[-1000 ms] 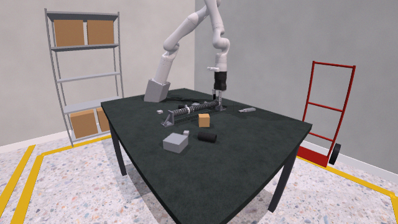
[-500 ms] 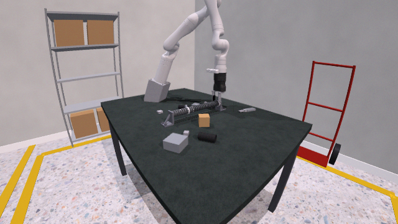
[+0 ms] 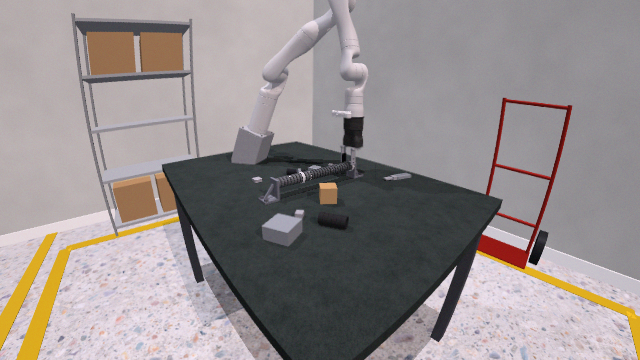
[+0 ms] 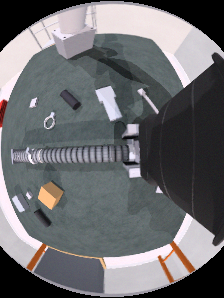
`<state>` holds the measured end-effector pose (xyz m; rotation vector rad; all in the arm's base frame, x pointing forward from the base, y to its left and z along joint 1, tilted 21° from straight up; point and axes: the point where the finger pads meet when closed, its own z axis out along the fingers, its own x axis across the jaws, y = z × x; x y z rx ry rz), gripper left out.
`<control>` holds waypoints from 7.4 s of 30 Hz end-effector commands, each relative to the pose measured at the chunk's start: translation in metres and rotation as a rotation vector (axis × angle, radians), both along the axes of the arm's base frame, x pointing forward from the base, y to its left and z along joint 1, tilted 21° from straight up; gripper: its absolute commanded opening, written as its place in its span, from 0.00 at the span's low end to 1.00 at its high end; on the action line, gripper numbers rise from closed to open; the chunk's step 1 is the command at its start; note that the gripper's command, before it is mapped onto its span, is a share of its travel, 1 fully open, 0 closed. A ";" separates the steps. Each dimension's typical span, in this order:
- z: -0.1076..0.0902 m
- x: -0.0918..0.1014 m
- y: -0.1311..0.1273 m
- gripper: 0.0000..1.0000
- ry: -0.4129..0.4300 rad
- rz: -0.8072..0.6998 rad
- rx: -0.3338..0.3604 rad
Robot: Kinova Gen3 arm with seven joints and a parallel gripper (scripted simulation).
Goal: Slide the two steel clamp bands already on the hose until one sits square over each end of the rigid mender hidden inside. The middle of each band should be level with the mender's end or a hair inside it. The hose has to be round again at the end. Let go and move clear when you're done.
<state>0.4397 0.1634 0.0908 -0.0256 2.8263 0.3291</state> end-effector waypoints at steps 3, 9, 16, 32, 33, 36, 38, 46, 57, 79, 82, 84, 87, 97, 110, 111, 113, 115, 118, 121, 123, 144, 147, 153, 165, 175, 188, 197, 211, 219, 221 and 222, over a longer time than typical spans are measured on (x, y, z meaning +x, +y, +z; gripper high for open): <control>-0.017 0.011 0.002 0.75 -0.002 -0.002 -0.018; -0.017 0.011 0.002 0.75 -0.002 -0.002 -0.018; -0.017 0.011 0.002 0.75 -0.002 -0.002 -0.018; -0.017 0.011 0.002 0.75 -0.002 -0.002 -0.018; -0.017 0.011 0.002 0.75 -0.002 -0.002 -0.018; -0.017 0.011 0.002 0.75 -0.002 -0.002 -0.018; -0.017 0.011 0.002 0.75 -0.002 -0.002 -0.018; -0.016 0.010 0.002 0.75 -0.002 -0.002 -0.018; -0.016 0.010 0.001 0.75 -0.002 -0.002 -0.018; -0.018 0.011 -0.008 0.75 -0.002 -0.002 -0.018; -0.019 0.011 -0.011 0.75 -0.002 -0.002 -0.018; -0.019 0.011 -0.011 0.75 -0.002 -0.002 -0.018; -0.020 0.011 -0.015 0.75 -0.002 -0.002 -0.018; -0.023 0.012 -0.030 0.75 -0.002 -0.002 -0.018; -0.027 0.013 -0.051 0.75 -0.002 -0.002 -0.018; -0.028 0.013 -0.053 0.75 -0.002 -0.002 -0.018; -0.028 0.013 -0.057 0.75 -0.002 -0.002 -0.018; -0.029 0.013 -0.061 0.75 -0.002 -0.002 -0.018; -0.030 0.013 -0.063 0.75 -0.002 -0.002 -0.018; -0.028 0.013 -0.064 0.75 -0.002 -0.002 -0.018; -0.028 0.012 -0.064 0.75 -0.002 -0.002 -0.018; -0.024 0.008 -0.070 0.75 -0.002 -0.002 -0.018; -0.023 0.008 -0.073 0.75 -0.002 -0.002 -0.018; -0.039 0.015 -0.119 0.75 -0.002 -0.002 -0.018; -0.042 0.016 -0.135 0.75 -0.002 -0.002 -0.018; -0.048 0.018 -0.155 0.75 -0.002 -0.002 -0.018; -0.052 0.019 -0.170 0.75 -0.002 -0.002 -0.018; -0.052 0.019 -0.171 0.75 -0.002 -0.002 -0.018; -0.052 0.019 -0.171 0.75 -0.002 -0.002 -0.018; -0.052 0.019 -0.171 0.75 -0.002 -0.002 -0.018; -0.052 0.019 -0.171 0.75 -0.002 -0.002 -0.018; -0.052 0.019 -0.171 0.75 -0.002 -0.002 -0.018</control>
